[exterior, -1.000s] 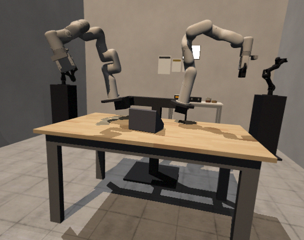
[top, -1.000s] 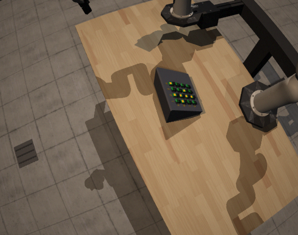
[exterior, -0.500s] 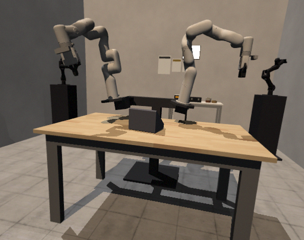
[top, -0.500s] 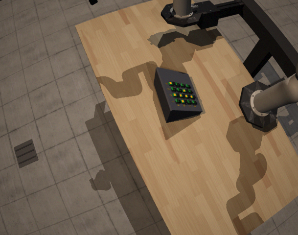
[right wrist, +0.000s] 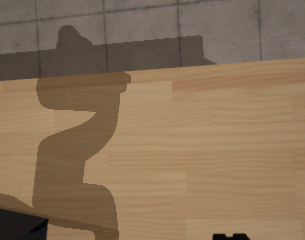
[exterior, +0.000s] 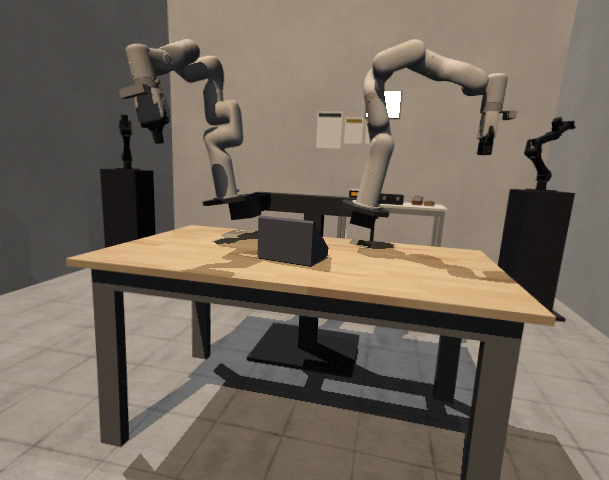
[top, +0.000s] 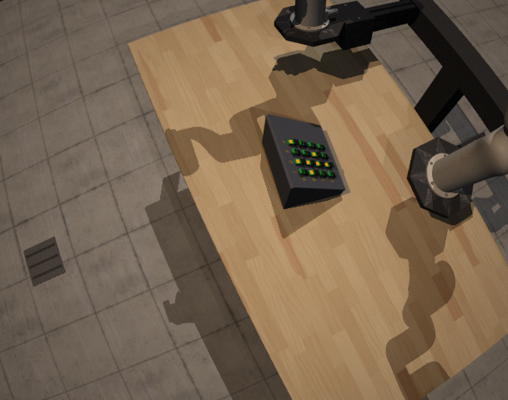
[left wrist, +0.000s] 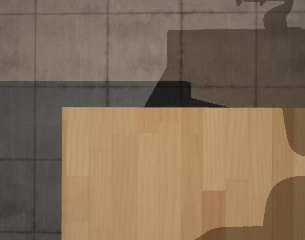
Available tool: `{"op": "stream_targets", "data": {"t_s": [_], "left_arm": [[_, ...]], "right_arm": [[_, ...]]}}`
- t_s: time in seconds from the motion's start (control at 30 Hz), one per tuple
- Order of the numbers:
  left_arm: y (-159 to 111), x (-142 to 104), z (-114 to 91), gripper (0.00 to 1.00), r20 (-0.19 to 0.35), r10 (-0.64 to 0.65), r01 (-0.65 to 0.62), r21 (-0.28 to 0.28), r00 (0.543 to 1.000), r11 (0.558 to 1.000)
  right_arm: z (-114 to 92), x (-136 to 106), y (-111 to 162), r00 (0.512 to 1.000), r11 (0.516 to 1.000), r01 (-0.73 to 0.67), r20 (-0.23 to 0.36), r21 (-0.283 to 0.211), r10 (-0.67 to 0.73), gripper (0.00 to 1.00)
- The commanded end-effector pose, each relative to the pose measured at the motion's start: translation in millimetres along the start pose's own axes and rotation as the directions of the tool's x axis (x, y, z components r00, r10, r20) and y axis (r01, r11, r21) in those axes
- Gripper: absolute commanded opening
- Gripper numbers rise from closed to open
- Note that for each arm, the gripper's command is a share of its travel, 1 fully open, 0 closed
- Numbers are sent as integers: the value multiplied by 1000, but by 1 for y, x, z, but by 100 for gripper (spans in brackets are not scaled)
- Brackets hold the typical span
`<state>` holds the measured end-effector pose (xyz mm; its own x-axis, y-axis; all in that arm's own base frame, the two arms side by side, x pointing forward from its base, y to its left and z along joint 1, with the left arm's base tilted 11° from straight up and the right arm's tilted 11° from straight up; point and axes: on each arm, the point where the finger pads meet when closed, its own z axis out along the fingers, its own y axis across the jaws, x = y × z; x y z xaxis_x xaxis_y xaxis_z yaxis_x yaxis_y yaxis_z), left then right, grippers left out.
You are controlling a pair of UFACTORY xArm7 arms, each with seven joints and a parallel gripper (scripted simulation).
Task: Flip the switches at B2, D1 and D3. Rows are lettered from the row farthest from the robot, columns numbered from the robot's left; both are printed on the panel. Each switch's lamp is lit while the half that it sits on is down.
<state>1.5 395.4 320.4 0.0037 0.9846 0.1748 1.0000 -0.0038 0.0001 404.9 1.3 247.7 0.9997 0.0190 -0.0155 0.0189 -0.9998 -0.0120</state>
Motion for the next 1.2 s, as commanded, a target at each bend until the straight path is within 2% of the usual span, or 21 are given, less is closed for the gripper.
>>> {"op": "stream_targets", "data": {"t_s": [0.0,0.23,0.4,1.17], "left_arm": [[0,1,-2,100,-6,0,0,0,1000,1000],[0,1,-2,100,-6,0,0,0,1000,1000],[0,1,-2,100,-6,0,0,0,1000,1000],[0,1,-2,100,-6,0,0,0,1000,1000]], "right_arm": [[-20,0,-21,996,998,-65,-67,-8,65,0],[-38,2,-47,985,993,-120,-121,2,119,0],[-44,2,-56,981,991,-137,-137,6,136,0],[-89,-5,-130,923,960,-271,-264,68,279,0]]}}
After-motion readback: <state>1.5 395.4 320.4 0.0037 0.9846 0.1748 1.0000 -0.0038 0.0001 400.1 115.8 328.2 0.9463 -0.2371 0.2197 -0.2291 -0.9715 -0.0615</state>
